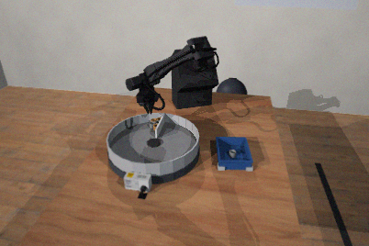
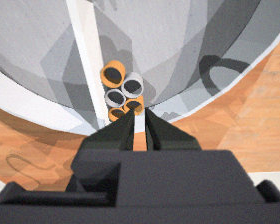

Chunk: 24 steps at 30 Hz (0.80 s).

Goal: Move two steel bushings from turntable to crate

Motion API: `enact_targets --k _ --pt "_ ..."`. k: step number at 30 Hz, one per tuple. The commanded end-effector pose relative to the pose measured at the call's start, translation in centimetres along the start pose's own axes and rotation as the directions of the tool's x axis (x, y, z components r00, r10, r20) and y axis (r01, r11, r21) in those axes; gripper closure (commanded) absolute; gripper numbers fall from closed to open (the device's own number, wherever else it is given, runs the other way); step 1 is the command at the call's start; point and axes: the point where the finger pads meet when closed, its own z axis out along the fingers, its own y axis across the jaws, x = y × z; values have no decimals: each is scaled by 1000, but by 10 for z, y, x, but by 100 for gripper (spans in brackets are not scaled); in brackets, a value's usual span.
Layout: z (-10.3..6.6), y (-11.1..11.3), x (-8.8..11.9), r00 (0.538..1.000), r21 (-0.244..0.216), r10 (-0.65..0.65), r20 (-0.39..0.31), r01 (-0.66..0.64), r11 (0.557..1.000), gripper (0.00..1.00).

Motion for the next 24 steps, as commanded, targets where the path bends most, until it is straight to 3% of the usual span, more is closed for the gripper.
enact_targets --k 1,24 --pt "-14 -8 -12 999 19 -14 34 13 1000 87" --pt "-10 -11 -9 1000 12 2 27 -2 1000 87"
